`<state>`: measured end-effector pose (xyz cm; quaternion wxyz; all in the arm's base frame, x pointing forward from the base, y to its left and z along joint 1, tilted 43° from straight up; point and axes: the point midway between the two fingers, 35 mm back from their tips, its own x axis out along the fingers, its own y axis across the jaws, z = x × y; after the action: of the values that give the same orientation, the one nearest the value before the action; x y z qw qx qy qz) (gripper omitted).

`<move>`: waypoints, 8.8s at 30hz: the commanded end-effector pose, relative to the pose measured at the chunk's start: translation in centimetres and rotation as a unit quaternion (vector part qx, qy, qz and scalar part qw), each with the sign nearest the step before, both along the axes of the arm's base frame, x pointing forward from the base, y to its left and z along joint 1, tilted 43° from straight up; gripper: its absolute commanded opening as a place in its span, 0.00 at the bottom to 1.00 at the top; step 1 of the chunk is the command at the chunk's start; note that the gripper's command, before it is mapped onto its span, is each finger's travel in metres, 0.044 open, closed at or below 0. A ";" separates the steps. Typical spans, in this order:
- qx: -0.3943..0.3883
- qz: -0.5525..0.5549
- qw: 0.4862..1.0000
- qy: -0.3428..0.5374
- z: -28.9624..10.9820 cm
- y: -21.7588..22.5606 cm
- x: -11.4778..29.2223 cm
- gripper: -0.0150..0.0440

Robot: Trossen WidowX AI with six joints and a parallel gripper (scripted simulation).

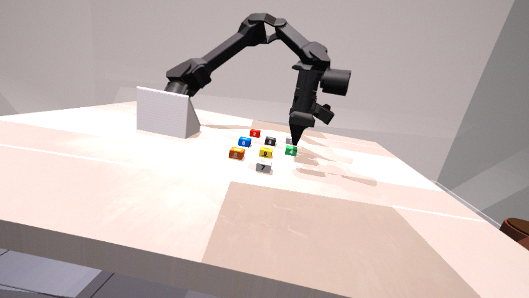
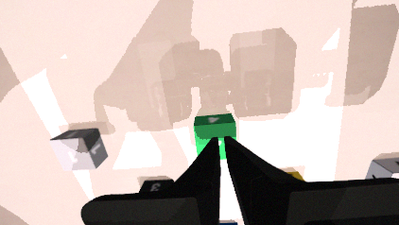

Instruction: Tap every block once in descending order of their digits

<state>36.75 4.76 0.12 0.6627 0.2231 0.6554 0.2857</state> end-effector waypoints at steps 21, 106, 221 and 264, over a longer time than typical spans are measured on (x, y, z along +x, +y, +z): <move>0.002 -0.001 1.000 0.003 1.9 -1.8 0.1 0.29; 0.002 -0.001 1.000 0.007 11.2 -2.2 -8.1 0.29; 0.006 -0.001 1.000 0.004 10.4 9.2 -2.1 0.29; 0.004 0.000 1.000 0.005 19.1 6.7 -12.8 0.78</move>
<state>28.11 12.11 16.94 0.6615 0.2270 0.6549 0.2864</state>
